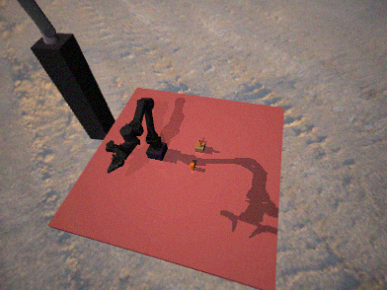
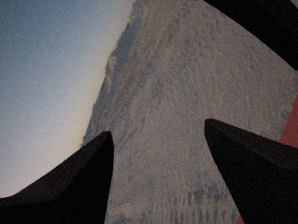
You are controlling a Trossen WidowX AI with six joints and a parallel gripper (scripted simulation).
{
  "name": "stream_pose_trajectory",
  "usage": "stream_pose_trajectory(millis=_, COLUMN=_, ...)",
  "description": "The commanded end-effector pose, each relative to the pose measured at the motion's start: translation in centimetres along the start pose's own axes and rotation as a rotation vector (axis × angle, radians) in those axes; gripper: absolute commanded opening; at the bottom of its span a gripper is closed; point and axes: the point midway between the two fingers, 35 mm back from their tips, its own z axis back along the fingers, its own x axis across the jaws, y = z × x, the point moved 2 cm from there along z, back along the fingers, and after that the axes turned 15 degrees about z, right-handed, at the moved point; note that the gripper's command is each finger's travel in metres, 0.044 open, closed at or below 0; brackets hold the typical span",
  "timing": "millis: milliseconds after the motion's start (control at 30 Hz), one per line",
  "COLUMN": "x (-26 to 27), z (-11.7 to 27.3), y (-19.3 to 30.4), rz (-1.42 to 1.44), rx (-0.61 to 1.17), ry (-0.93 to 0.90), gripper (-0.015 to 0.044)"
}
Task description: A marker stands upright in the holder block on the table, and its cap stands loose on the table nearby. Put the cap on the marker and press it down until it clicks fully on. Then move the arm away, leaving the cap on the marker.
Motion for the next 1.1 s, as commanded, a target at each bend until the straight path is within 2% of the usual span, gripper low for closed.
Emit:
stream_pose_trajectory(millis=0, x=1.1, z=0.9, y=7.2, rz=0.404, rx=0.236, ry=-0.057, gripper=0.0250)
stream_pose_trajectory(millis=267, x=1.9, z=4.8, y=16.7, rz=1.004, rx=0.533, ry=-0.266, gripper=0.0250)
stream_pose_trajectory(millis=567, x=1.1, z=11.9, y=25.5, rz=1.664, rx=0.785, ry=-0.690, gripper=0.0250)
stream_pose_trajectory(millis=833, x=-1.2, z=19.6, y=30.9, rz=2.187, rx=0.895, ry=-1.243, gripper=0.0250)
stream_pose_trajectory(millis=1067, x=-4.3, z=26.7, y=33.3, rz=2.533, rx=0.867, ry=-1.886, gripper=0.0250)
